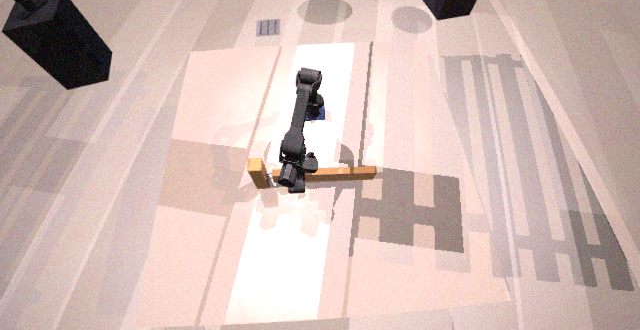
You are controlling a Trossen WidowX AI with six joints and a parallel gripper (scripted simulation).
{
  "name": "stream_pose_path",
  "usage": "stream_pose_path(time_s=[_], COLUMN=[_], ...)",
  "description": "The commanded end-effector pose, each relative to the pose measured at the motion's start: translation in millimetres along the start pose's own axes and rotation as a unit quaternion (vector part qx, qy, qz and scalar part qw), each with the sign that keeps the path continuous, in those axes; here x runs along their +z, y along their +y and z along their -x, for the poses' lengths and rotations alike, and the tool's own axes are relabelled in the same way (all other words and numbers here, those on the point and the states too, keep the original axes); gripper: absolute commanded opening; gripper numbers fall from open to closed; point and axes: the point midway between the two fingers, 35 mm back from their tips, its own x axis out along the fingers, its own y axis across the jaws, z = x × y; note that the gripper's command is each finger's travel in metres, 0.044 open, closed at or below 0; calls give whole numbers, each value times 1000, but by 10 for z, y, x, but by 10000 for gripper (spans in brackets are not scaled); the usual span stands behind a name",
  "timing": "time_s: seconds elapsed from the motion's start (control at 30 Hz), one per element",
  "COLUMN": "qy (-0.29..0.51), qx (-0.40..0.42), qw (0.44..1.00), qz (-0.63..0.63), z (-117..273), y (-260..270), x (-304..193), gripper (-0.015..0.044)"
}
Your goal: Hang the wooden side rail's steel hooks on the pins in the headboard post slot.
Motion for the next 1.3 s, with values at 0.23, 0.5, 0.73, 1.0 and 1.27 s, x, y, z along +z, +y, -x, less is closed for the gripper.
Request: stream_pose_path(time_s=[0.23, 0.5, 0.73, 1.0, 1.27], qy=[3, 3, 3, 3, 3], qx=[-3, -3, -3, -3, -3], qw=[1000, 1000, 1000, 1000, 1000], qz=[2, 2, 2, 2, 2], z=[33, 39, 32, 23, 15], y=[-22, -27, -20, -19, -12], x=[-19, -27, -34, -43, -52], gripper=[0, 0, 0, 0, 0])
